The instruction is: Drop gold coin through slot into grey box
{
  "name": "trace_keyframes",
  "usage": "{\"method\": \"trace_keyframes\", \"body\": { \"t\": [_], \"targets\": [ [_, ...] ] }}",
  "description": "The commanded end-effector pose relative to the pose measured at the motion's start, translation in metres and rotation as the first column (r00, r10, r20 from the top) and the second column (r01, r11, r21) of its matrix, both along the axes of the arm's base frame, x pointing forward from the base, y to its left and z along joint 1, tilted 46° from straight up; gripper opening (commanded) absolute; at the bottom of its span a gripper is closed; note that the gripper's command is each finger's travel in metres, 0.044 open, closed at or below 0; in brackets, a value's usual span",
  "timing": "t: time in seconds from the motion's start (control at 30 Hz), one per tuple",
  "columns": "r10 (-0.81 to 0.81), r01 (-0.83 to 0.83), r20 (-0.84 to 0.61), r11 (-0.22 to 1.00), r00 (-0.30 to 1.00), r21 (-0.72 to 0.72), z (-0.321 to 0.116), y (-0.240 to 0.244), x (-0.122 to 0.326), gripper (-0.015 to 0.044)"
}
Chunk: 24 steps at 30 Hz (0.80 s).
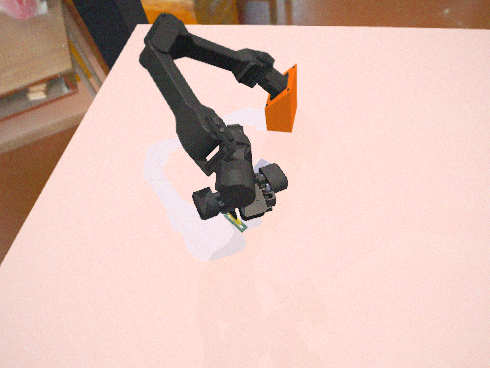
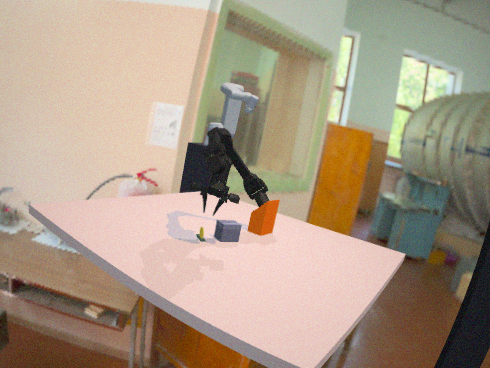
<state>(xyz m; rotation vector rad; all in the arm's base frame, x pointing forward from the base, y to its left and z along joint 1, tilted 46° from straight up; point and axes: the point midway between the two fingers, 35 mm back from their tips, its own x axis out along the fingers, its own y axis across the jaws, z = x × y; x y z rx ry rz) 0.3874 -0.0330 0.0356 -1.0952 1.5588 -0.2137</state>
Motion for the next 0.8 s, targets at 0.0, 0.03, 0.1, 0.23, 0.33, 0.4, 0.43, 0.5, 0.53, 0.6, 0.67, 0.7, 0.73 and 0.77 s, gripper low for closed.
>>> {"method": "trace_keyframes", "body": {
  "t": [0.0, 0.03, 0.1, 0.23, 0.33, 0.4, 0.43, 0.5, 0.53, 0.6, 0.67, 0.7, 0.73, 0.77],
  "targets": [
    [0.119, -0.110, -0.348, 0.993, 0.930, 0.045, 0.033, -0.034, -0.036, 0.0161],
    [0.119, -0.110, -0.348, 0.993, 0.930, 0.045, 0.031, -0.033, -0.035, 0.0161],
    [0.119, -0.110, -0.348, 0.993, 0.930, 0.045, 0.027, -0.029, -0.032, 0.0161],
    [0.119, -0.110, -0.348, 0.993, 0.930, 0.045, 0.027, -0.029, -0.032, 0.0161],
    [0.119, -0.110, -0.348, 0.993, 0.930, 0.045, 0.027, -0.029, -0.032, 0.0161],
    [0.119, -0.110, -0.348, 0.993, 0.930, 0.045, 0.021, -0.034, -0.033, 0.0161],
    [0.119, -0.110, -0.348, 0.993, 0.930, 0.045, 0.015, -0.041, -0.034, 0.0161],
    [0.119, -0.110, -0.348, 0.993, 0.930, 0.044, 0.004, -0.052, -0.037, 0.0161],
    [0.119, -0.110, -0.348, 0.993, 0.930, 0.044, 0.003, -0.054, -0.037, 0.0161],
    [0.119, -0.110, -0.348, 0.993, 0.930, 0.044, 0.003, -0.054, -0.037, 0.0161],
    [0.119, -0.110, -0.348, 0.993, 0.930, 0.044, 0.002, -0.055, -0.038, 0.0161],
    [0.119, -0.110, -0.348, 0.993, 0.930, 0.044, 0.000, -0.058, -0.038, 0.0161],
    [0.118, -0.110, -0.348, 0.993, 0.930, 0.043, -0.003, -0.062, -0.038, 0.0161],
    [0.118, -0.110, -0.348, 0.993, 0.930, 0.043, -0.006, -0.065, -0.039, 0.0161]
  ]
}}
